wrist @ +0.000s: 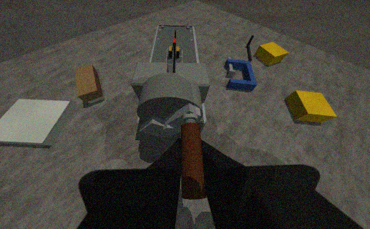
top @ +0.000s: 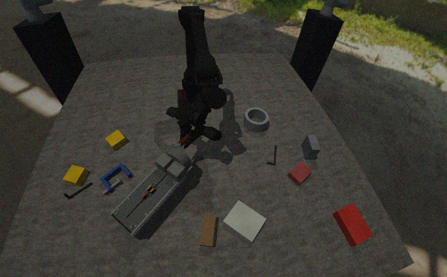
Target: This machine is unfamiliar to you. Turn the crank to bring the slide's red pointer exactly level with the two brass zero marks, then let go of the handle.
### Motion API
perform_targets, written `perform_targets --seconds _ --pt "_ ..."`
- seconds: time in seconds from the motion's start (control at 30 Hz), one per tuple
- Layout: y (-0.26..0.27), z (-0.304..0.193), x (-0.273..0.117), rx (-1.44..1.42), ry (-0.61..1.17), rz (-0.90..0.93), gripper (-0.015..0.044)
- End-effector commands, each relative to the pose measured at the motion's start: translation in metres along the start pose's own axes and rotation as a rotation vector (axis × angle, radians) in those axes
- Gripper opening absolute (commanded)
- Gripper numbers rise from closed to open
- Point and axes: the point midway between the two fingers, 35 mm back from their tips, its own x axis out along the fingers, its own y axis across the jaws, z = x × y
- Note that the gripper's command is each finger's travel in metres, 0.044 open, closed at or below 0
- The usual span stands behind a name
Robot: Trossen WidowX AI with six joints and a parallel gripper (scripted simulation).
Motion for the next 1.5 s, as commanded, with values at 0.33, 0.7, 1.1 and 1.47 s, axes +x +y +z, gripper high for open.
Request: perform_targets --seconds 0.33,0.7,1.1,1.47 --pt "0.015 0.006 -0.006 0.005 0.0 0.001 0.0" --pt "0.028 0.005 -0.006 0.006 0.0 0.002 0.0" --pt "0.037 0.002 -0.002 0.006 0.0 0.003 0.0" --pt "0.044 -0.003 0.003 0.007 0.001 0.003 0.0"
